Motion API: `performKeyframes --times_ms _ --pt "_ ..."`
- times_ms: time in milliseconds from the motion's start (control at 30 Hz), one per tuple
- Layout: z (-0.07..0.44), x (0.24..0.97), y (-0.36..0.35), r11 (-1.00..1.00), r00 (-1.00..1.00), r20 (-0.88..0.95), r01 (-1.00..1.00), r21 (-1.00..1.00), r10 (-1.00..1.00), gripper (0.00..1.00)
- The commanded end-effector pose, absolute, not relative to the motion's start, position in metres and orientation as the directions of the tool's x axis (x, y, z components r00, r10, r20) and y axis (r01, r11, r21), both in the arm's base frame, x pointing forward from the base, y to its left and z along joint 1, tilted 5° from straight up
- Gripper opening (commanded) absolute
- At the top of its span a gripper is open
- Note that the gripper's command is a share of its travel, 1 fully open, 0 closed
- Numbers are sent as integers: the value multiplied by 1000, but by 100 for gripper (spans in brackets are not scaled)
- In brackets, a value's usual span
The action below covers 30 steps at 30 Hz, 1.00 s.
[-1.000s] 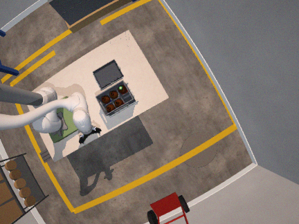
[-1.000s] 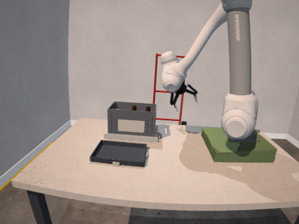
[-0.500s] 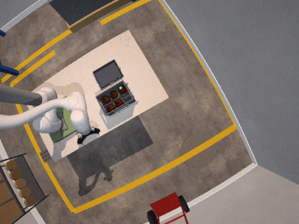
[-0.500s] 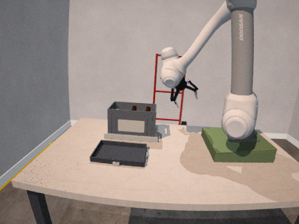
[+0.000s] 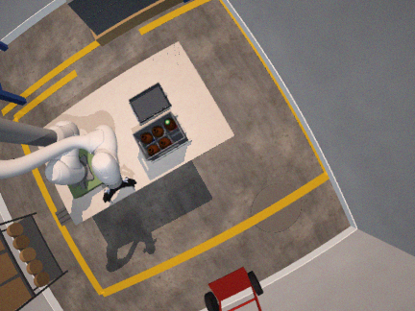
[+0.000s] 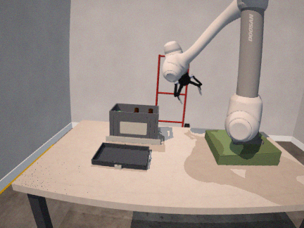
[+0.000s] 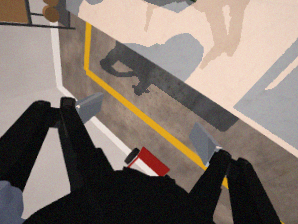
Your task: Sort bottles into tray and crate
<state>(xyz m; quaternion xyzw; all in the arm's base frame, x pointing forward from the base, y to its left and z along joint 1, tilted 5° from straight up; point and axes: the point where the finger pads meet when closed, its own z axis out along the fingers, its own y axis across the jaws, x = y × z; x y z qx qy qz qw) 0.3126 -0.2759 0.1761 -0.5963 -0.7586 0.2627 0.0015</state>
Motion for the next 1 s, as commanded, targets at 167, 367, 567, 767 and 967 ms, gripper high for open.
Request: performKeyframes --times_ms 167,367,567,767,967 --pt "204 310 -276 151 -289 -311 904 -400 906 100" --pt "215 309 -276 151 -289 -311 904 -400 906 100" --pt "235 308 -276 151 -289 -311 904 -400 906 100" --pt "255 306 -276 151 -289 -311 904 -400 906 100" --pt "245 314 -268 155 -269 -290 919 -361 918 100"
